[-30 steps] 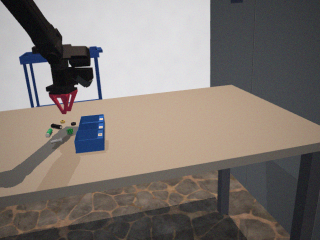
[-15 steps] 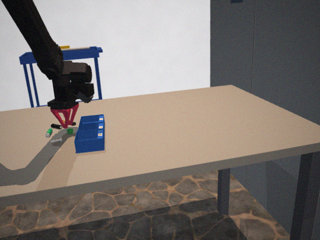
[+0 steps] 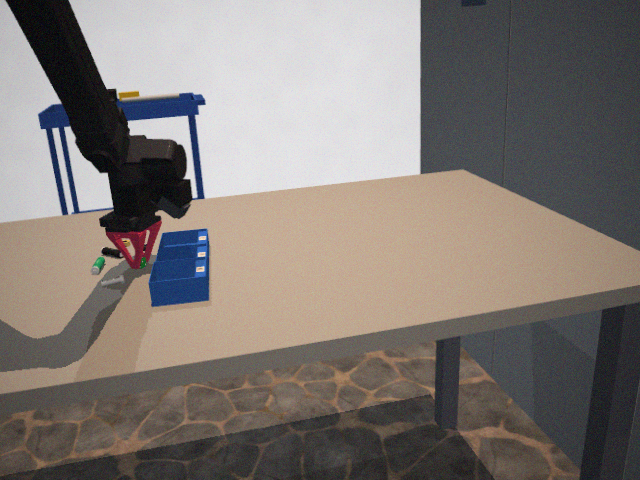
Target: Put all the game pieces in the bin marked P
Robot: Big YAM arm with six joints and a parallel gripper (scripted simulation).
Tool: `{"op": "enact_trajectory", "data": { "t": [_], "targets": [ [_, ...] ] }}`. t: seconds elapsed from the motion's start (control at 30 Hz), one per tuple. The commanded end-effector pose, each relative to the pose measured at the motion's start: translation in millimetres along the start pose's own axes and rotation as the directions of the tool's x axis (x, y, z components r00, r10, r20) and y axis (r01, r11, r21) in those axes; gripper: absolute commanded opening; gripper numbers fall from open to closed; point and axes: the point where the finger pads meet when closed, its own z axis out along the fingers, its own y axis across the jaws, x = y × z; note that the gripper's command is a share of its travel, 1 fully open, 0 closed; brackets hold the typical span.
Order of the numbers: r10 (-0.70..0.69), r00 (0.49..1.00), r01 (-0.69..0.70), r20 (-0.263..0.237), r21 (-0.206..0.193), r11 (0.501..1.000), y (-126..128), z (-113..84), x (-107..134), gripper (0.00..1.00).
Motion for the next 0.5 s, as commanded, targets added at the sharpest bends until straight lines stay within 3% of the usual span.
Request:
{"op": "enact_trajectory", "data": {
  "t": [0.0, 0.07, 0.33, 0.37, 0.47],
  "targets": [
    [-0.011, 1.000, 0.011, 0.001, 0.003, 1.000, 0, 6.0, 1, 0.30],
    [-0.031, 0.999, 0.031, 0.021, -0.018, 0.999, 14, -3.7, -2, 0.30],
    [-0.027, 1.000, 0.027, 0.014, -0.014, 1.000, 9, -4.5, -1, 0.30],
    [-0.011, 1.000, 0.012, 0.009, -0.006, 1.000, 4, -2.1, -1, 0.11],
    [-0.011, 1.000, 0.012, 0.009, -0.006, 1.000, 4, -2.2, -1, 0.11]
  ]
}}
